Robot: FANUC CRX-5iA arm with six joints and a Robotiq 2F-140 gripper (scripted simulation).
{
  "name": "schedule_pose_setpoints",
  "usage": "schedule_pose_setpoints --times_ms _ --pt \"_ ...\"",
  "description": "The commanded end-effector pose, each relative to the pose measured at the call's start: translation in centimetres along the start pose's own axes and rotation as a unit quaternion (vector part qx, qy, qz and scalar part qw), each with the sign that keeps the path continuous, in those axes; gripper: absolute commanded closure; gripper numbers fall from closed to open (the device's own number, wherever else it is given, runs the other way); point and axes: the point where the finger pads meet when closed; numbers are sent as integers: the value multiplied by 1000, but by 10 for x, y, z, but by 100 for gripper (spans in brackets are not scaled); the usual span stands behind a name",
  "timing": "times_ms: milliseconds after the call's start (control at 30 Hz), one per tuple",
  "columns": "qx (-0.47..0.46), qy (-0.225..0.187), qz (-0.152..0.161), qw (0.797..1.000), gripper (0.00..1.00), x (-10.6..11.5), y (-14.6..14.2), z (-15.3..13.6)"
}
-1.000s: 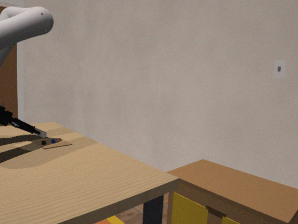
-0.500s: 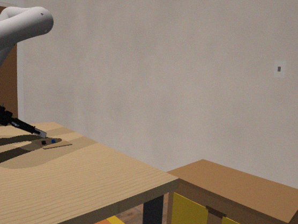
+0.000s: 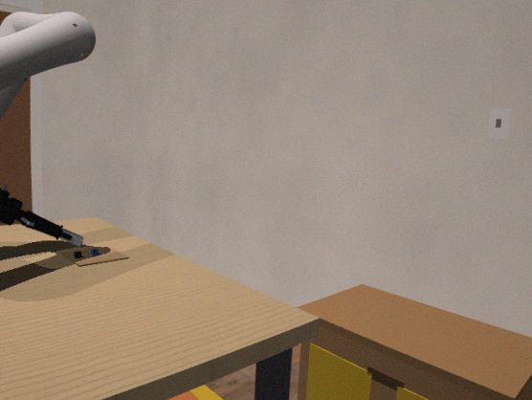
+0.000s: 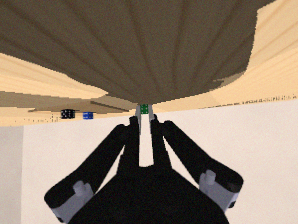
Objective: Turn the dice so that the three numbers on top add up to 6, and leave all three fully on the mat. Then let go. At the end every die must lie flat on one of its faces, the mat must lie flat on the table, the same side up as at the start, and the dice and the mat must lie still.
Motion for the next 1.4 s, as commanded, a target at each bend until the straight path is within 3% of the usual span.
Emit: schedule_pose_setpoints --times_ms 0,567,1367 --pt "0 0 0 1000 93 0 0 0" --pt "0 0 0 1000 81 0 0 0" --pt "0 0 0 1000 81 0 0 0"
Point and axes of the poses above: the point where the finger pads meet when closed, its own x axis back along the fingers, its own y axis across the jaws, z = x × y, and after that the axes turned 2 degrees about -x, right-handed
